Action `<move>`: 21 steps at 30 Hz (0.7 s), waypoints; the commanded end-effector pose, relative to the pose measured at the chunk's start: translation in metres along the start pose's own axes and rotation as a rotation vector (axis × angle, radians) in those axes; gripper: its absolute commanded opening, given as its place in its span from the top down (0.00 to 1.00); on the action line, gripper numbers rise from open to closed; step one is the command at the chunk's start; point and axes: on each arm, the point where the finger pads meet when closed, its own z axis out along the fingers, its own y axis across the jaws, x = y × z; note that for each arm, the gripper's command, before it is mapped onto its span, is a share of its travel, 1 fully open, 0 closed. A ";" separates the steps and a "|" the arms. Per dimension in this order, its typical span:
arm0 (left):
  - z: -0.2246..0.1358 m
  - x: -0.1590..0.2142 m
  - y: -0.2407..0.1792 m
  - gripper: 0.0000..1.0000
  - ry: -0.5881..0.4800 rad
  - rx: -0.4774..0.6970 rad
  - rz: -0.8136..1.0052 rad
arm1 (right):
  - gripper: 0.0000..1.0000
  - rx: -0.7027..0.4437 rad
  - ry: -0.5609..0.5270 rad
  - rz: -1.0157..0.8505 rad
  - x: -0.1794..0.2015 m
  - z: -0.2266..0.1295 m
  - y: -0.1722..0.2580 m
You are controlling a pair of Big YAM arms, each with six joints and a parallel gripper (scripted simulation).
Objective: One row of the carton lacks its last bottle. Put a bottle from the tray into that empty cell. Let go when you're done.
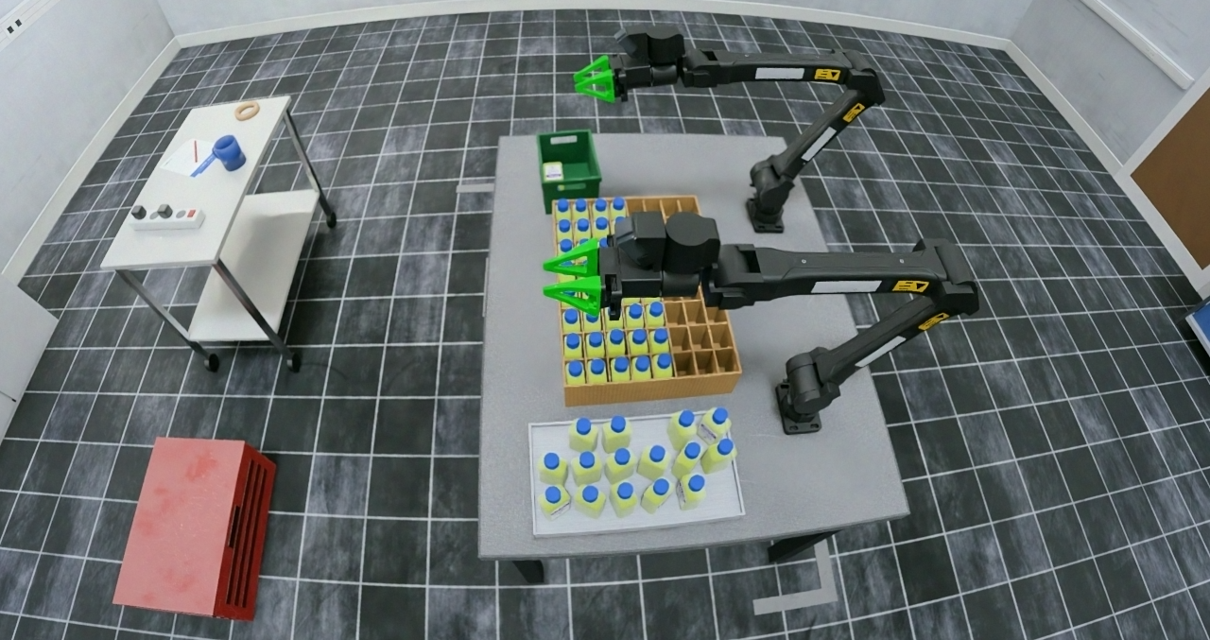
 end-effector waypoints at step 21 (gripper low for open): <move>0.003 -0.048 -0.003 0.58 -0.084 0.001 0.010 | 0.56 -0.081 0.543 0.183 0.180 -0.101 0.127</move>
